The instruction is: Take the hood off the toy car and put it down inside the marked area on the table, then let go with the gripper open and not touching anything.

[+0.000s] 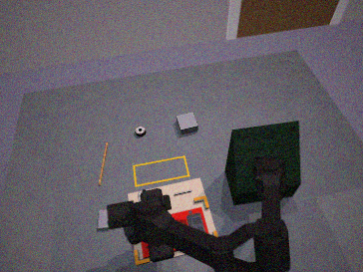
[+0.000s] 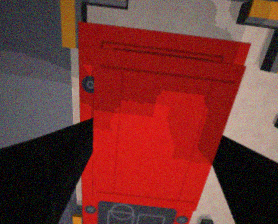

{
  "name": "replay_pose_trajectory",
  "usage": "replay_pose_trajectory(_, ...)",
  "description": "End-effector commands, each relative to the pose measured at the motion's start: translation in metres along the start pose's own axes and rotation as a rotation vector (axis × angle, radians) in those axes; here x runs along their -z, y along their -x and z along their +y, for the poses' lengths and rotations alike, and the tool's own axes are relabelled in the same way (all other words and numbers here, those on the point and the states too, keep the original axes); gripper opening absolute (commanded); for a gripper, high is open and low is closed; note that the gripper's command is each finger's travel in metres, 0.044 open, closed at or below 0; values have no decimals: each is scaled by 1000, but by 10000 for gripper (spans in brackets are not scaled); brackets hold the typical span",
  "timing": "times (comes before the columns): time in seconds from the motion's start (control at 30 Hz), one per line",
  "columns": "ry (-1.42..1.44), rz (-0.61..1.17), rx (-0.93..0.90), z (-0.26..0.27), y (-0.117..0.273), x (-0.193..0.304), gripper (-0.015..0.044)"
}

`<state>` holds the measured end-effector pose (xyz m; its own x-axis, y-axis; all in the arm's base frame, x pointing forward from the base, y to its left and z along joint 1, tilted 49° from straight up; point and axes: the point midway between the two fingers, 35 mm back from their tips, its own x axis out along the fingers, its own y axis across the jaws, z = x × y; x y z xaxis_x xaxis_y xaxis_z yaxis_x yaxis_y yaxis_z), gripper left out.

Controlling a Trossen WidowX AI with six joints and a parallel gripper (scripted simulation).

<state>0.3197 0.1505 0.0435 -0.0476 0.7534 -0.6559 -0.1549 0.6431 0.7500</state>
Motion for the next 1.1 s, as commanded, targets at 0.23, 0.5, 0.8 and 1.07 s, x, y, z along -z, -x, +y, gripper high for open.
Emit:
replay_pose_trajectory(0.23,6,-2,1,0,8,-1,0)
replay_pose_trajectory(0.5,6,-2,1,0,13,-1,0)
replay_pose_trajectory(0.8,5,-2,1,0,19,-1,0)
replay_pose_trajectory(1.07,5,-1,3,-1,47,-2,0)
